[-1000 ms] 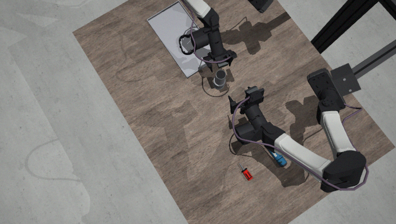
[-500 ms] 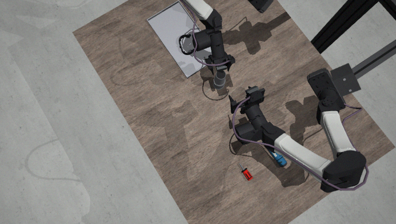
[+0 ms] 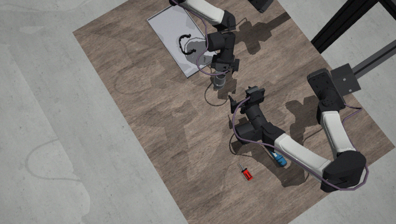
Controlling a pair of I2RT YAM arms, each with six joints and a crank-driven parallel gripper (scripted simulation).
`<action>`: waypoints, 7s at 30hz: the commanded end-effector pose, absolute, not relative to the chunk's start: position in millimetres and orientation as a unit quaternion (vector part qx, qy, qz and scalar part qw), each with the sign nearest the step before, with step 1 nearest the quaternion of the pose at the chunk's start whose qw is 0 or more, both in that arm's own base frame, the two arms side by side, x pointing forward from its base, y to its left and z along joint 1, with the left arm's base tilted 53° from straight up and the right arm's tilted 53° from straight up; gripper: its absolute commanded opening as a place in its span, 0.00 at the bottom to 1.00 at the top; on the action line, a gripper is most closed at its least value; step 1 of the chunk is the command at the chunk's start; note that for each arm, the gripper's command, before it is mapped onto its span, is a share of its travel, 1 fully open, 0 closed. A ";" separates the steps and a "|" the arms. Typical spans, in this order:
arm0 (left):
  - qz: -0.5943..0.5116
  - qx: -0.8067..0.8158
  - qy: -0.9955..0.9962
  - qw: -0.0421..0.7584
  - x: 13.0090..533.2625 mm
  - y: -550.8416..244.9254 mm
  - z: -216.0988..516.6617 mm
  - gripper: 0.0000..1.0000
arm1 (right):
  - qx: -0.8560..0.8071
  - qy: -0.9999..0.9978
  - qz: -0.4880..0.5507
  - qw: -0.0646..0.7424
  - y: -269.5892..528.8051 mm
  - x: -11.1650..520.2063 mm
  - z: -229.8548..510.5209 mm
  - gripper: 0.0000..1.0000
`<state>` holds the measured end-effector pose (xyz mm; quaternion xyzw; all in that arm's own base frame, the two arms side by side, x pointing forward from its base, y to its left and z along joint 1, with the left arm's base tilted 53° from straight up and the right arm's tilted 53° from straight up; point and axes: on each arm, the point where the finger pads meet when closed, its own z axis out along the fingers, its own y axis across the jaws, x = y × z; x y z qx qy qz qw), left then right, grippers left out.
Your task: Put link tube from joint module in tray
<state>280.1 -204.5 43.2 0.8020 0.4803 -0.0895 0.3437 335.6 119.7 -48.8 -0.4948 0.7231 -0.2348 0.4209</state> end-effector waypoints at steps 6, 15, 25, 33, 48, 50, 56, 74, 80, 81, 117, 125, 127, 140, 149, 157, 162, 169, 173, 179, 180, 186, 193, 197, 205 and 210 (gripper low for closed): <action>-0.092 0.807 0.463 0.355 281.2 -216.1 51.6 1.00 | -0.353 0.761 -0.302 0.452 87.3 327.7 -51.8 0.81; -0.092 0.807 0.463 0.355 281.2 -216.1 51.6 1.00 | -0.350 0.770 -0.312 0.433 71.9 329.6 -63.0 0.81; -0.092 0.807 0.463 0.355 281.2 -216.1 51.6 1.00 | -0.354 0.768 -0.310 0.435 71.2 342.5 -68.3 0.81; -0.092 0.807 0.463 0.355 281.2 -216.1 51.6 1.00 | -0.357 0.769 -0.310 0.430 70.0 351.8 -72.4 0.81; -0.092 0.807 0.463 0.355 281.2 -216.1 51.6 1.00 | -0.354 0.768 -0.310 0.436 67.6 370.7 -78.7 0.81; -0.092 0.807 0.463 0.355 281.2 -216.1 51.6 1.00 | -0.354 0.768 -0.310 0.436 67.1 373.3 -80.1 0.81; -0.092 0.807 0.463 0.355 281.2 -216.1 51.6 1.00 | -0.354 0.767 -0.310 0.436 65.5 381.3 -83.9 0.81; -0.092 0.807 0.463 0.355 281.3 -216.1 51.6 1.00 | -0.359 0.770 -0.310 0.427 60.0 400.0 -97.7 0.72; -0.092 0.807 0.463 0.355 281.3 -216.1 51.6 1.00 | -0.360 0.771 -0.310 0.424 58.4 403.3 -101.1 0.65; -0.092 0.807 0.463 0.355 281.3 -216.1 51.6 1.00 | -0.359 0.771 -0.310 0.425 58.5 403.6 -100.5 0.62; -0.092 0.807 0.463 0.355 281.3 -216.1 51.6 1.00 | -0.354 0.766 -0.308 0.438 86.6 384.3 -71.1 0.50; -0.092 0.807 0.463 0.355 281.3 -216.1 51.6 1.00 | -0.354 0.767 -0.308 0.438 88.2 382.0 -69.4 0.50; -0.092 0.807 0.463 0.355 281.3 -216.1 51.6 1.00 | -0.354 0.767 -0.308 0.438 90.3 379.5 -67.1 0.50; -0.092 0.807 0.463 0.355 281.3 -216.1 51.6 1.00 | -0.375 0.762 -0.303 0.431 109.1 348.2 -32.2 0.50; -0.080 0.801 0.472 0.359 291.4 -218.9 51.8 1.00 | -0.429 0.752 -0.289 0.408 64.1 346.3 -12.9 0.50; -0.065 0.794 0.477 0.371 328.8 -256.6 47.1 1.00 | -0.470 0.751 -0.263 0.383 -6.1 339.8 16.2 0.50; -0.058 0.790 0.480 0.378 351.0 -286.0 38.1 1.00 | -0.477 0.748 -0.256 0.384 -35.8 340.1 33.7 0.50; -0.052 0.782 0.481 0.394 390.5 -374.4 -13.2 1.00 | -0.482 0.741 -0.258 0.390 -112.8 342.2 82.3 0.50; -0.053 0.779 0.480 0.400 396.6 -417.0 -51.0 1.00 | -0.479 0.744 -0.262 0.385 -157.6 342.8 104.0 0.50; -0.055 0.777 0.478 0.405 394.9 -449.0 -86.5 1.00 | -0.475 0.746 -0.269 0.382 -196.6 343.2 125.0 0.50; -0.055 0.777 0.478 0.406 393.8 -455.4 -94.5 1.00 | -0.475 0.746 -0.272 0.381 -205.2 343.2 130.0 0.50; -0.059 0.777 0.476 0.409 383.2 -485.9 -139.7 1.00 | -0.471 0.745 -0.287 0.376 -252.5 344.0 158.0 0.50; -0.063 0.781 0.473 0.404 374.0 -495.7 -163.3 1.00 | -0.467 0.736 -0.314 0.377 -289.8 359.1 169.9 0.50; -0.063 0.784 0.466 0.405 371.0 -500.6 -158.5 1.00 | -0.465 0.741 -0.308 0.374 -293.5 364.4 161.6 0.50; -0.065 0.784 0.465 0.406 370.8 -501.5 -157.2 1.00 | -0.464 0.742 -0.305 0.374 -297.0 367.8 156.7 0.50; -0.065 0.784 0.465 0.406 370.8 -501.5 -157.2 1.00 | -0.468 0.739 -0.305 0.376 -302.6 373.1 150.1 0.50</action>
